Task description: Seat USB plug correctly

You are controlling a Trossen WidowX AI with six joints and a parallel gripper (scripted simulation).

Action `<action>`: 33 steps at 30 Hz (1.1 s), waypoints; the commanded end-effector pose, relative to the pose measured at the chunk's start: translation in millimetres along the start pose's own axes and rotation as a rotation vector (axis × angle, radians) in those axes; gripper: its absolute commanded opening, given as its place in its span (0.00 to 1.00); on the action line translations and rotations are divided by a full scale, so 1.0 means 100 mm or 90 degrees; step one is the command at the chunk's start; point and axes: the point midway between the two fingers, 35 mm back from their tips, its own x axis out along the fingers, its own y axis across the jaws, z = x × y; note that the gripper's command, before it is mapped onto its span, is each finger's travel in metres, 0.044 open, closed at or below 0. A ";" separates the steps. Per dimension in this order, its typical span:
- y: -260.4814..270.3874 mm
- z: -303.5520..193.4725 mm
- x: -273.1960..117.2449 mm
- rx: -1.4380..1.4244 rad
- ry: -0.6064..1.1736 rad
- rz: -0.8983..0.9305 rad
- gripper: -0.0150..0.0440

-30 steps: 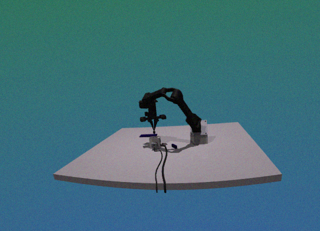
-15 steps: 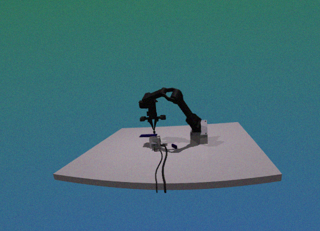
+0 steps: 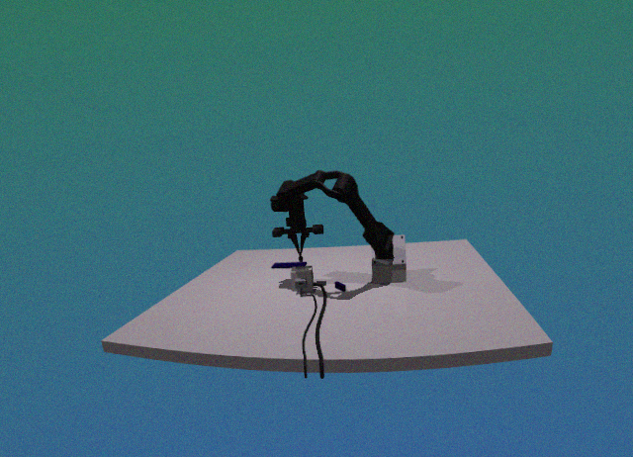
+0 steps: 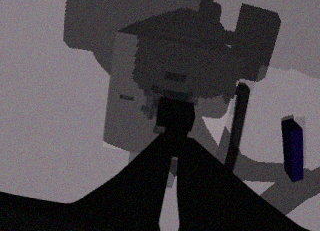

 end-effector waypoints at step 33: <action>0.00 -0.03 0.05 0.003 0.022 0.000 0.25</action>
